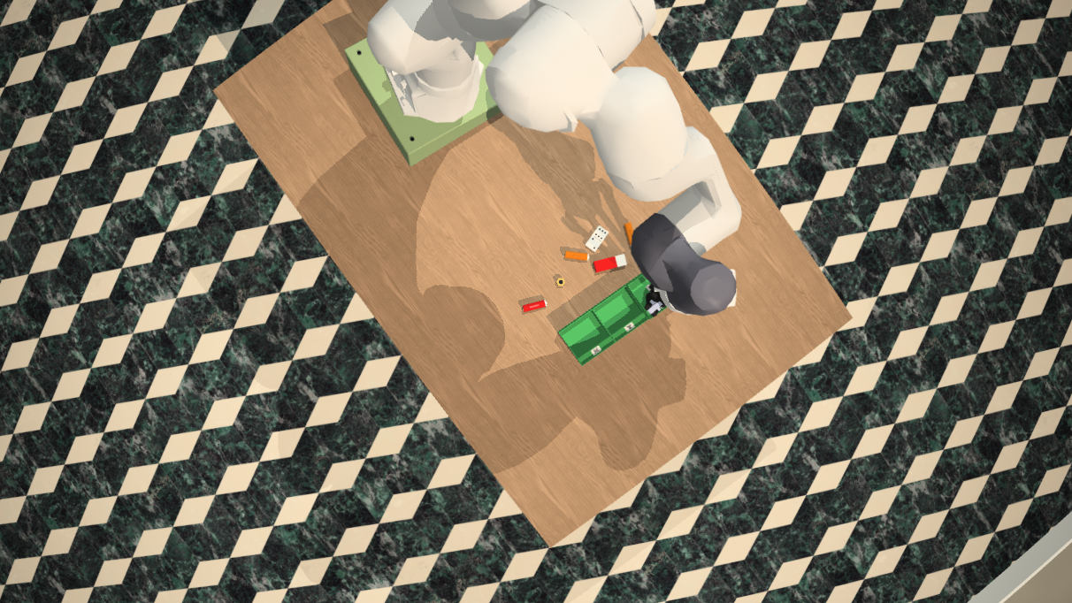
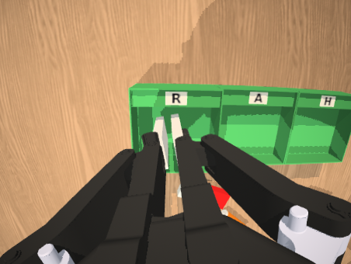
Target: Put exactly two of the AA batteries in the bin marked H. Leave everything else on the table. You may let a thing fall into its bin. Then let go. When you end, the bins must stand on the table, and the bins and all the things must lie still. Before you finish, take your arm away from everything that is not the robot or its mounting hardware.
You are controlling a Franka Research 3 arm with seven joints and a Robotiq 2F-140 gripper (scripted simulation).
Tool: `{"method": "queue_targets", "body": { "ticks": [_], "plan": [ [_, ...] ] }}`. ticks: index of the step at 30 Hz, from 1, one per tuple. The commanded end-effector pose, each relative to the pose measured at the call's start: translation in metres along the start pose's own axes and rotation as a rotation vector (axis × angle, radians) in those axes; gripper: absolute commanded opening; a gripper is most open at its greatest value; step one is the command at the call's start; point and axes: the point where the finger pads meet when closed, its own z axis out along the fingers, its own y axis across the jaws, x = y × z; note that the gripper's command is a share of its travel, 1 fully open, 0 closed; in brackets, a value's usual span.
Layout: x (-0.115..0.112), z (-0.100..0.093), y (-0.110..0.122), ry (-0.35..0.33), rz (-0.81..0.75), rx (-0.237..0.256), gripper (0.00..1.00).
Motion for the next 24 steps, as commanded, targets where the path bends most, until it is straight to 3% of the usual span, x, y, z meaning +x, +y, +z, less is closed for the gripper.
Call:
{"method": "queue_targets", "body": {
  "ticks": [1, 13, 24],
  "plan": [
    [0.002, -0.001, 0.000, 0.005, 0.005, 0.000, 0.05],
    [0.002, -0.001, 0.000, 0.005, 0.005, 0.000, 0.05],
    [0.002, -0.013, 0.000, 0.005, 0.005, 0.000, 0.05]
  ]
}}
